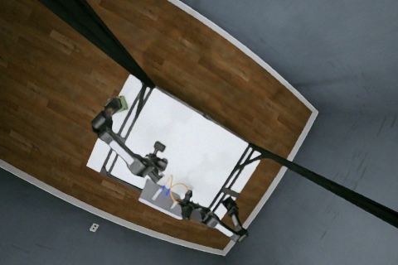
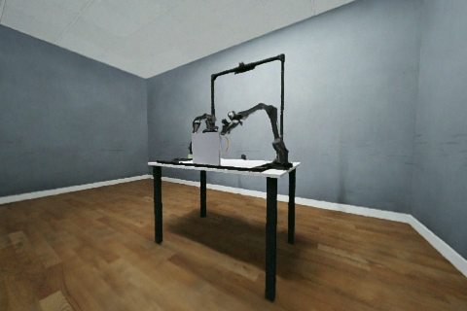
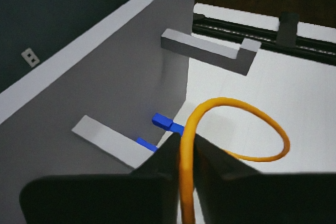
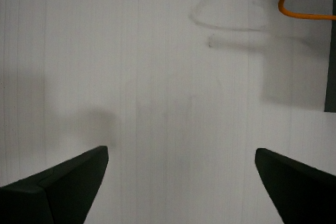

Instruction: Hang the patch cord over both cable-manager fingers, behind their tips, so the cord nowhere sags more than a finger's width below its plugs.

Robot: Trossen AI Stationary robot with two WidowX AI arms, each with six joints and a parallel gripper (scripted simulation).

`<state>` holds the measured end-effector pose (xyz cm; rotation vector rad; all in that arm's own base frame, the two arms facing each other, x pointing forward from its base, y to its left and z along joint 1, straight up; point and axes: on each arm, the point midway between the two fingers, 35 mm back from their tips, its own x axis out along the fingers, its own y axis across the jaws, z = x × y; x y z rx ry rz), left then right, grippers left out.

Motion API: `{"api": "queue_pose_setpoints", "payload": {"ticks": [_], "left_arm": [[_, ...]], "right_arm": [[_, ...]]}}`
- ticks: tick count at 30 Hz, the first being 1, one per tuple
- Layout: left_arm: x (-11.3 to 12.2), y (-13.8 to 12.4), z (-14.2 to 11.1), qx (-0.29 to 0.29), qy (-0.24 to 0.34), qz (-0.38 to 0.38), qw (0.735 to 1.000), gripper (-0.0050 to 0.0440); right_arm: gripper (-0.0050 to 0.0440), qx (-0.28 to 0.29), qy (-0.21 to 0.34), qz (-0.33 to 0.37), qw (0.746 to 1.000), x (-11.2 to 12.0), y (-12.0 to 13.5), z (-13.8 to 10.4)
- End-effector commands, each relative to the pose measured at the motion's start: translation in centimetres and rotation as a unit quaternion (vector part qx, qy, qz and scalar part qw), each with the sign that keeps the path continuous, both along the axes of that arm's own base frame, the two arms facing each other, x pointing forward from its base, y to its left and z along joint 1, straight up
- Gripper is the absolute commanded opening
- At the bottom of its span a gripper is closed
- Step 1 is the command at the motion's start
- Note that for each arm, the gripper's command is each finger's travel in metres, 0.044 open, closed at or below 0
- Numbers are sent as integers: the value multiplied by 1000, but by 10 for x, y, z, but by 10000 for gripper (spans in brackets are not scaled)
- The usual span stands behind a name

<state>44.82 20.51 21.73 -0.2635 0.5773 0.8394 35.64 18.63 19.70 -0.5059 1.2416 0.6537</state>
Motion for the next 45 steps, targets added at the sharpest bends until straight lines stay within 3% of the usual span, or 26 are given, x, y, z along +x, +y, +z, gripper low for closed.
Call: {"api": "queue_pose_setpoints", "payload": {"ticks": [1,45], "left_arm": [[-5,0,21,6,-22,0,1000,25],[-28,12,12,5,-20,23,1000,25]], "right_arm": [[440,9,-15,0,1000,-2,-1,12],[440,9,-15,0,1000,-2,-1,12]]}}
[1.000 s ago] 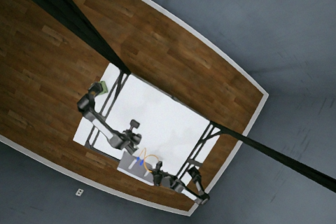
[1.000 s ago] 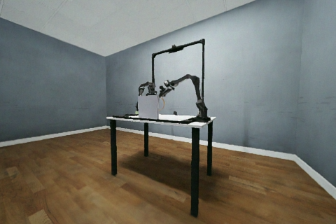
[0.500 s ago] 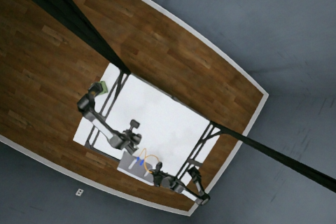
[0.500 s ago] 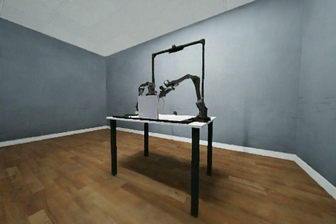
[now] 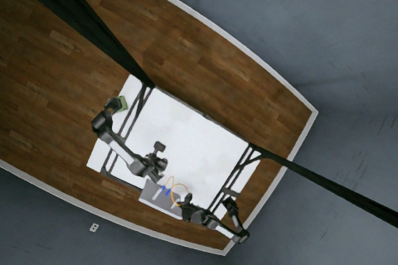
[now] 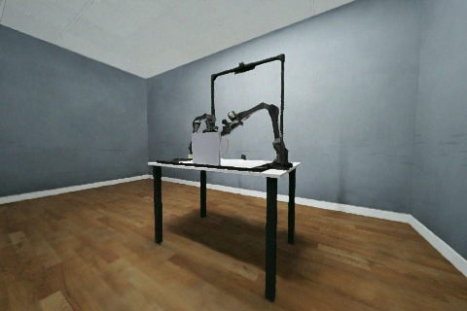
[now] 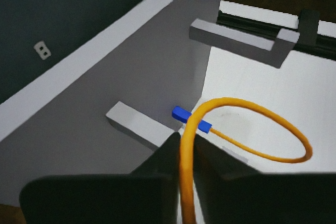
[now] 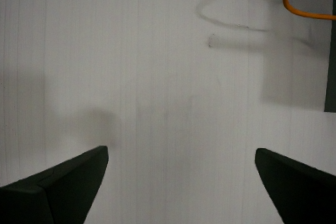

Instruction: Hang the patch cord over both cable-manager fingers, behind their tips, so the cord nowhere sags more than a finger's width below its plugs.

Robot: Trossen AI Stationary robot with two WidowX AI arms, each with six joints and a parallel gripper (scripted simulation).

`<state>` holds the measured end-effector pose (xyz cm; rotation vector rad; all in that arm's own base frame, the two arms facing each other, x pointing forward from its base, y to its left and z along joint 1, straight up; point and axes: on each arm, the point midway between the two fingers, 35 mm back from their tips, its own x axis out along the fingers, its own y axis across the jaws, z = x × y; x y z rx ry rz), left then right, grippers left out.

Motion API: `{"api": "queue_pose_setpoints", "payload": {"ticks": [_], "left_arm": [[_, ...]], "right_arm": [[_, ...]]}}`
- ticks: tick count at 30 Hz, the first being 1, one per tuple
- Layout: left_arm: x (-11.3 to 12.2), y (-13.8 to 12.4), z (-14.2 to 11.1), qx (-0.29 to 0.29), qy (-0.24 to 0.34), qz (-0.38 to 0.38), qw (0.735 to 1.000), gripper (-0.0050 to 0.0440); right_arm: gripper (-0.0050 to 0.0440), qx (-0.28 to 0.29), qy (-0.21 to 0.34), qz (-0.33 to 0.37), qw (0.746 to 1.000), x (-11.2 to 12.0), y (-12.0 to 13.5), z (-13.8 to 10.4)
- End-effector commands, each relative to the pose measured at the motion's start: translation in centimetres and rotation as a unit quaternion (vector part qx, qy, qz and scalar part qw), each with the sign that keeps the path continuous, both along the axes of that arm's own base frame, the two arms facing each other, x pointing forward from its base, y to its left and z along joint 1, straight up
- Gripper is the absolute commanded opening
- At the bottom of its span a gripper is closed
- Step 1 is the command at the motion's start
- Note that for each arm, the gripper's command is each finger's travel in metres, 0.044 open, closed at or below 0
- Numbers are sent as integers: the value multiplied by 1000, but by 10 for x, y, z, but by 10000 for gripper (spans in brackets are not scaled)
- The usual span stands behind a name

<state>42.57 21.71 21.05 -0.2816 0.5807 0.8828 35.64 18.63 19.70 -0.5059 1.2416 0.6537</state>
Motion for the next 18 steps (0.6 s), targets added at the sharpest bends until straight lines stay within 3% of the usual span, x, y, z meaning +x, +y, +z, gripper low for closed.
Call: {"api": "queue_pose_setpoints", "payload": {"ticks": [1,18], "left_arm": [[-6,-1,19,8,-22,0,1000,25],[-12,-5,13,8,-21,-8,1000,25]], "right_arm": [[440,9,-15,0,1000,-2,-1,12],[440,9,-15,0,1000,-2,-1,12]]}}
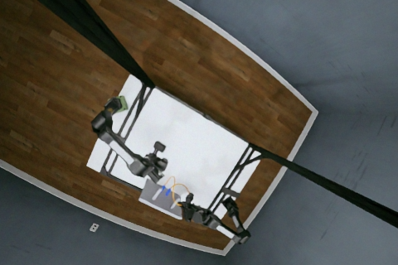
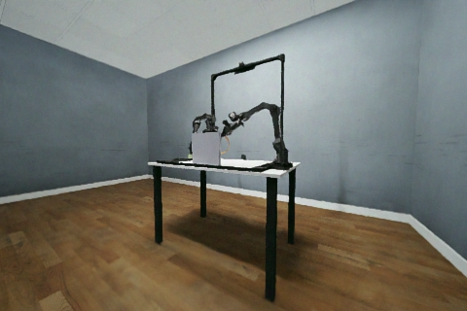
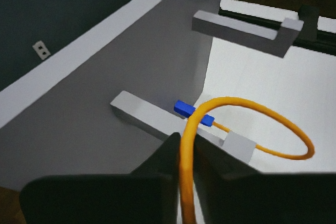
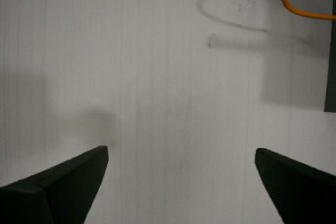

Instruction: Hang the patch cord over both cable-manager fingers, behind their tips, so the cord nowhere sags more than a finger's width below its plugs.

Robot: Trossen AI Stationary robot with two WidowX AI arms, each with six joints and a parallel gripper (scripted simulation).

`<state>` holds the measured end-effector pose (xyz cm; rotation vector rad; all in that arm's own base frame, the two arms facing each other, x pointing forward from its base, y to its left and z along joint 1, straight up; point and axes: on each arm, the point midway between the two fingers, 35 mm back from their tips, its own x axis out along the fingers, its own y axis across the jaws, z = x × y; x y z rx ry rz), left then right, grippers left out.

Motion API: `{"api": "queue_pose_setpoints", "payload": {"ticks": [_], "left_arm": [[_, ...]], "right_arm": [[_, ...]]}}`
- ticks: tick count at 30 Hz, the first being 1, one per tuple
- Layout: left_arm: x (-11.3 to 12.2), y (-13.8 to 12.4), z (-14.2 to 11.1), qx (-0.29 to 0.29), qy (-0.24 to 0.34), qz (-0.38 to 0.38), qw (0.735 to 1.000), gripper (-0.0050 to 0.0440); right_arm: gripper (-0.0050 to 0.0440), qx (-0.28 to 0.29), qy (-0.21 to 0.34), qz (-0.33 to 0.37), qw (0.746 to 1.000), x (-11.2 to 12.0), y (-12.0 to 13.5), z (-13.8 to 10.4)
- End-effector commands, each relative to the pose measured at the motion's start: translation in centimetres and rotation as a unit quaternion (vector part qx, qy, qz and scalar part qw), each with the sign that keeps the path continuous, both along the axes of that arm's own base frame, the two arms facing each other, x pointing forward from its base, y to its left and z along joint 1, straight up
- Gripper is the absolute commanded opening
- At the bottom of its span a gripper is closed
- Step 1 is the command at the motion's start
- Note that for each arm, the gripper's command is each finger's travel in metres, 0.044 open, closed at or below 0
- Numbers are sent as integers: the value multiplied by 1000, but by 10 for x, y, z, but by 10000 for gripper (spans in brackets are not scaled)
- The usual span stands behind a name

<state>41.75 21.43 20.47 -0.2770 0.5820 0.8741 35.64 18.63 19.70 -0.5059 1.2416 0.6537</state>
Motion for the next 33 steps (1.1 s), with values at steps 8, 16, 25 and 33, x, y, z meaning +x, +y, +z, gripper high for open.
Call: {"api": "queue_pose_setpoints", "payload": {"ticks": [8,16,25,33], "left_arm": [[-6,-5,16,8,-22,-9,1000,25],[-8,-7,12,8,-22,-13,1000,25],[-10,-9,10,9,-22,-16,1000,25],[-11,-10,8,9,-22,-19,1000,25]], "right_arm": [[440,9,-15,0,1000,-2,-1,12],[440,9,-15,0,1000,-2,-1,12],[440,9,-15,0,1000,-2,-1,12],[440,9,-15,0,1000,-2,-1,12]]}}
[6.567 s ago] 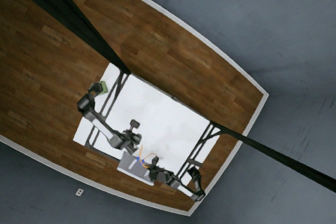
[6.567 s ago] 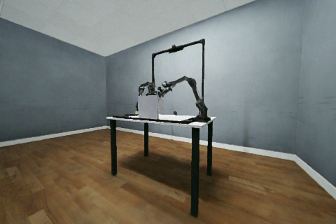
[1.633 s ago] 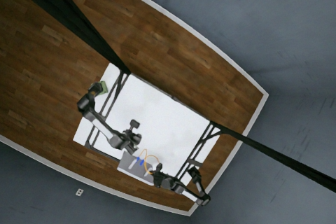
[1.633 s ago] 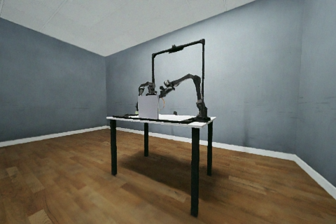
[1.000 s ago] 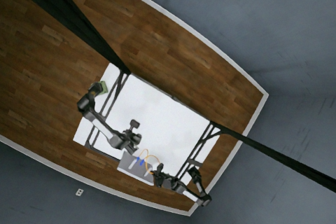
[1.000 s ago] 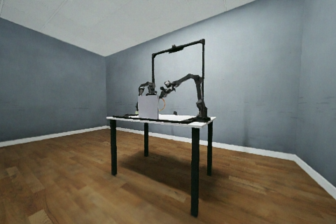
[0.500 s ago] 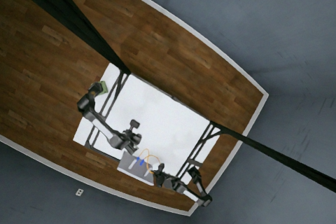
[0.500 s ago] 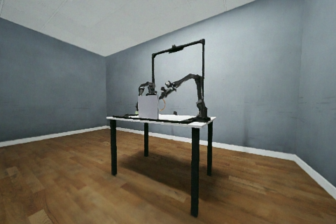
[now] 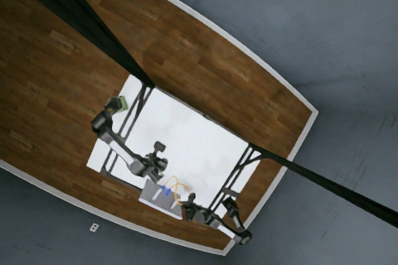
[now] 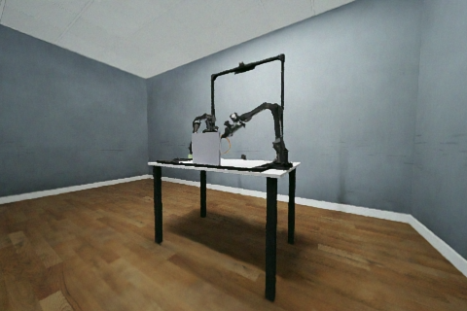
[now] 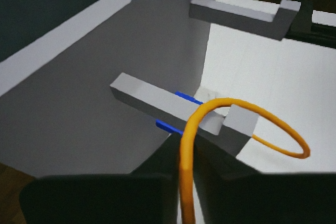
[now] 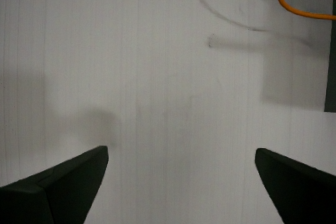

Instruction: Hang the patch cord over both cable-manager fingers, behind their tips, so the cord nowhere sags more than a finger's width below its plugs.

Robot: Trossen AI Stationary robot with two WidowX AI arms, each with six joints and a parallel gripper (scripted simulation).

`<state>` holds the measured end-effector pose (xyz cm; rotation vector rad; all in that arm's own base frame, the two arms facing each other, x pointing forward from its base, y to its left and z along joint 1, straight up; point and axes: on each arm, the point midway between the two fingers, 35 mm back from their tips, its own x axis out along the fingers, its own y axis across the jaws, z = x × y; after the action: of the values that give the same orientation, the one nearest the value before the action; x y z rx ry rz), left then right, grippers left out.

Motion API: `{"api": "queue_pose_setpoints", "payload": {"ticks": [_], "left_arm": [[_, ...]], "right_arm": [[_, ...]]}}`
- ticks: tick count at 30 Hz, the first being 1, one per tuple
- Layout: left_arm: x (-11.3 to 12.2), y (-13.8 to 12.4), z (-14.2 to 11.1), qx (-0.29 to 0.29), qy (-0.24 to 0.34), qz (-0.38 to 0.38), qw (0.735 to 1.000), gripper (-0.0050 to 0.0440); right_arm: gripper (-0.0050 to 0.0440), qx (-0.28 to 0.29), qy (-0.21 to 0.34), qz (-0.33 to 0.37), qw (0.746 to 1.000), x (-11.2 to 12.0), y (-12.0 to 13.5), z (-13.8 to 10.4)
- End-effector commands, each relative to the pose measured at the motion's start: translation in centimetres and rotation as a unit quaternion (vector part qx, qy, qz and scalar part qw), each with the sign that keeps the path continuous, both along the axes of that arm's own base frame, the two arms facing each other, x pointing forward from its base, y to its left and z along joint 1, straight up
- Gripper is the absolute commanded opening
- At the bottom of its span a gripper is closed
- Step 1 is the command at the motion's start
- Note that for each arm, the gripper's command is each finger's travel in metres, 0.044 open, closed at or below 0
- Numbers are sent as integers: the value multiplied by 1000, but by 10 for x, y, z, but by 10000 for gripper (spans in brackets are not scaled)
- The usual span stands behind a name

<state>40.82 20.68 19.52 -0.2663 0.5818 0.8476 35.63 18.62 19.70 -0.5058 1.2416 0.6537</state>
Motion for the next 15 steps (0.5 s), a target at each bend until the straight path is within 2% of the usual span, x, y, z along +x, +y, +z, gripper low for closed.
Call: {"api": "queue_pose_setpoints", "payload": {"ticks": [1,15], "left_arm": [[-2,-3,18,7,-21,-5,1000,25],[-3,-4,18,8,-23,-6,1000,25]], "right_arm": [[440,9,-15,0,1000,-2,-1,12],[440,9,-15,0,1000,-2,-1,12]]}}
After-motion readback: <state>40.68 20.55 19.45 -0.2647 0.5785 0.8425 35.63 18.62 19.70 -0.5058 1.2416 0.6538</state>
